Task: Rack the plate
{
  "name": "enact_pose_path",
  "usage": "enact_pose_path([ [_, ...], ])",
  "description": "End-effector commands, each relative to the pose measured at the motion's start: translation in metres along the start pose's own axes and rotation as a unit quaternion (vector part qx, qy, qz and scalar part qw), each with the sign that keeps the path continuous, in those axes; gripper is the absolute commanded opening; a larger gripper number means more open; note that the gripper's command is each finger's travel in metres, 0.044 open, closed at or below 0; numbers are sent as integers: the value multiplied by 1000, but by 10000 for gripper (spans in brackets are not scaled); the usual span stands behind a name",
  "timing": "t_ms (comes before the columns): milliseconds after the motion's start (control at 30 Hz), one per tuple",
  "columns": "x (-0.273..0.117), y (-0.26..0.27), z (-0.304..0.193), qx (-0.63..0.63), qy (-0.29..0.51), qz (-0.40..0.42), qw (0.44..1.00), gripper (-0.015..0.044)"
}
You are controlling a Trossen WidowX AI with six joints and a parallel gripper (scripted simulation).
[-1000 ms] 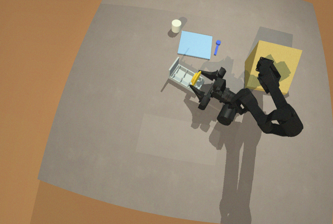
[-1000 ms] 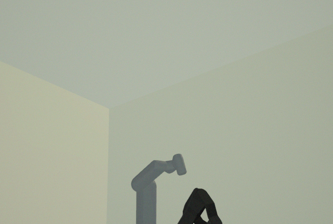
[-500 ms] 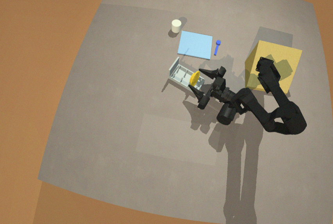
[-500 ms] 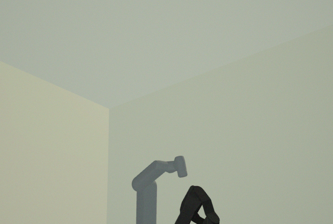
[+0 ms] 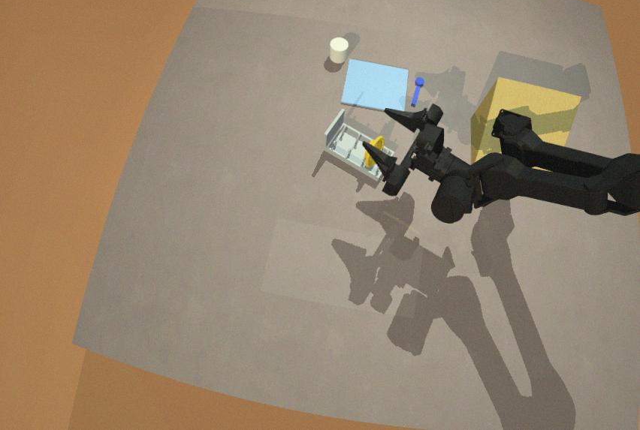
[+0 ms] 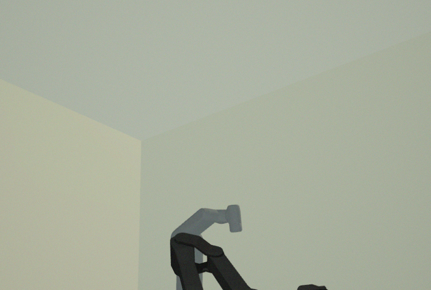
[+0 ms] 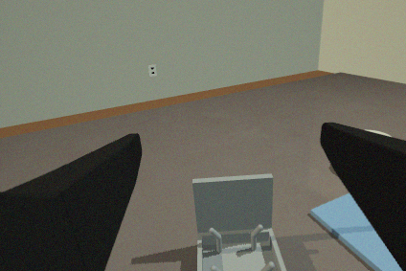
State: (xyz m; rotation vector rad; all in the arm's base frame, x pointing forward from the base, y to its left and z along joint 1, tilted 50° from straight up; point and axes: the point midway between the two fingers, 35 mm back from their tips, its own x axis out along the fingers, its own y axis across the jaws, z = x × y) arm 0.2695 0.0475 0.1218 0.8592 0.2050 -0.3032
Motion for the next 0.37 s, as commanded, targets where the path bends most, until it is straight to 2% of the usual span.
enact_pose_path([
  [0,-1,-1,8,-9,2,2,1000,400],
  [333,21,-17,8,-136,55,-74,986,400],
])
